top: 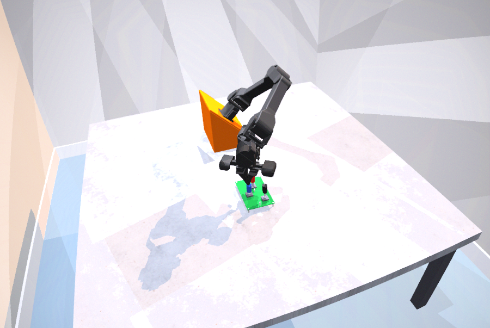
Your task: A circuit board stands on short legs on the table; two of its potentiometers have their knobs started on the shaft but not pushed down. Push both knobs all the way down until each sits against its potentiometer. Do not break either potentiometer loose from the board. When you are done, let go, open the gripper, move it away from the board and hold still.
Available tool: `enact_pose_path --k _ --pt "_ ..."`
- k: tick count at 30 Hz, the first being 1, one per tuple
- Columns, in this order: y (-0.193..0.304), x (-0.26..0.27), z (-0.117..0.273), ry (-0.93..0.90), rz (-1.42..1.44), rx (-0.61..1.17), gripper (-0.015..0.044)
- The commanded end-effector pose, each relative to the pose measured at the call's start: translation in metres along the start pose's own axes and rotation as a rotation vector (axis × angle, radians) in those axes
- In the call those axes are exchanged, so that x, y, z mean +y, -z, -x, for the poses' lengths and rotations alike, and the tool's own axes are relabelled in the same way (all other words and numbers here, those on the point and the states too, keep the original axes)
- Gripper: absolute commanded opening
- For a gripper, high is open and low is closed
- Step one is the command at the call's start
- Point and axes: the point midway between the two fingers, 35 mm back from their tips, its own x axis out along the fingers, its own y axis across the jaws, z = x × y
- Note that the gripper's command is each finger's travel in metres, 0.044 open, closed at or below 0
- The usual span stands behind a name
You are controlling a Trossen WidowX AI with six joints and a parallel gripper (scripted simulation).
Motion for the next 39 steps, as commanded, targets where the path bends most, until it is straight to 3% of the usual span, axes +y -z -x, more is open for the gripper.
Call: enact_pose_path --k 1,39 --pt "-0.0003 -0.0009 -0.0034 0.004 -0.005 -0.003 0.0" --pt "-0.0004 -0.0009 -0.0086 0.004 -0.005 -0.003 0.0"
